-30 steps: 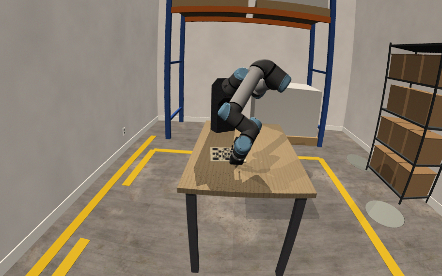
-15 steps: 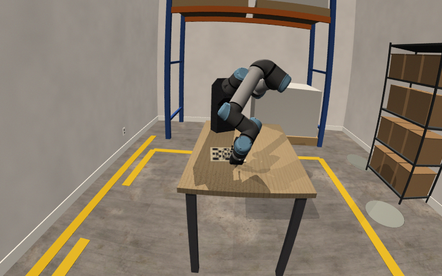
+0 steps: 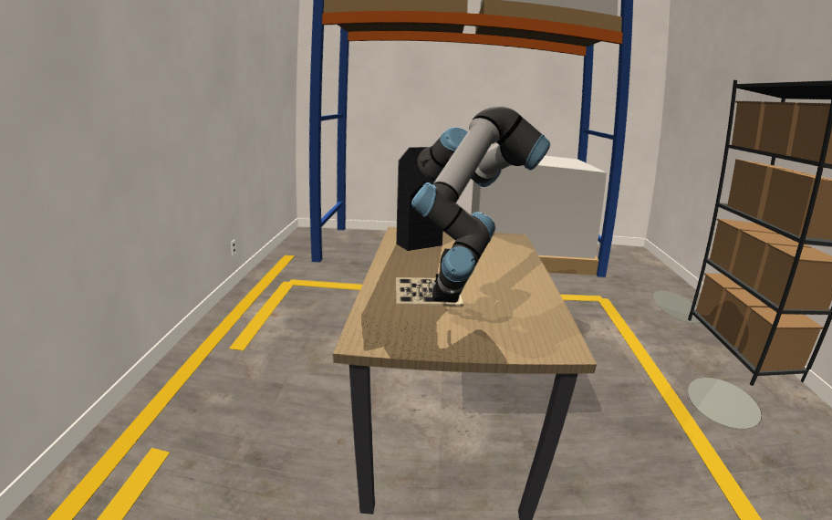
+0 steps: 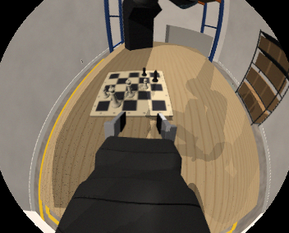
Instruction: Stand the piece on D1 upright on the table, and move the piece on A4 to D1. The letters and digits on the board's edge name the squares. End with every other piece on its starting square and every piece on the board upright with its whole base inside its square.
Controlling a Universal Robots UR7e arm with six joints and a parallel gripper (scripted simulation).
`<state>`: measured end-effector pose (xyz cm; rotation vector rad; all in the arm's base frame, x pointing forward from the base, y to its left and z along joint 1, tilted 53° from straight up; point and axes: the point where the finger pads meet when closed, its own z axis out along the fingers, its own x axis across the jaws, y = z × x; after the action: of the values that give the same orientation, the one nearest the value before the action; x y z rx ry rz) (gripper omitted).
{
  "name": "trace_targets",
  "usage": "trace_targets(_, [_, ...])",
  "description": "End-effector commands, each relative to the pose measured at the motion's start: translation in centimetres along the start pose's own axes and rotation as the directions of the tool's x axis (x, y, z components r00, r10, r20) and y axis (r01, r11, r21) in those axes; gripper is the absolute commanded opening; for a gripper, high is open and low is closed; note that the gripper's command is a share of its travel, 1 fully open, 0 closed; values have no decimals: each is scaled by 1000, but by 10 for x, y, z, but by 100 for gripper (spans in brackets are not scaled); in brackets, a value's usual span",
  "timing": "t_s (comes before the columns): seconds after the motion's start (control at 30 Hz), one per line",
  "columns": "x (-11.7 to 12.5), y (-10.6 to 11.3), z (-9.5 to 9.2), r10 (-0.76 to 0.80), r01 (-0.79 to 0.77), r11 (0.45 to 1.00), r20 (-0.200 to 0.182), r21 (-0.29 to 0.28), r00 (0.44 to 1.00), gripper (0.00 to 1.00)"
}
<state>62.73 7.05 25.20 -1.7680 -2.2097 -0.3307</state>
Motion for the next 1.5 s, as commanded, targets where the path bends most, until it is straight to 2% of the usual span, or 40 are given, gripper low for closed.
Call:
trace_targets(0.0, [-1,-23,-21,0,0,1000,1,-2,1000,100])
trace_targets(0.07, [-1,-23,-21,0,0,1000,1,-2,1000,100])
trace_targets(0.3, [-3,-46,-41,0,0,1000,1,-2,1000,100])
trace_targets(0.87, [-3,-46,-39,-4,4,1000,-1,-18,1000,100])
trace_targets(1.2, [-5,-53,-37,-19,19,998,-9,-67,1000,100])
trace_targets(1.47, [-8,-68,-31,-51,47,987,-18,-157,999,100])
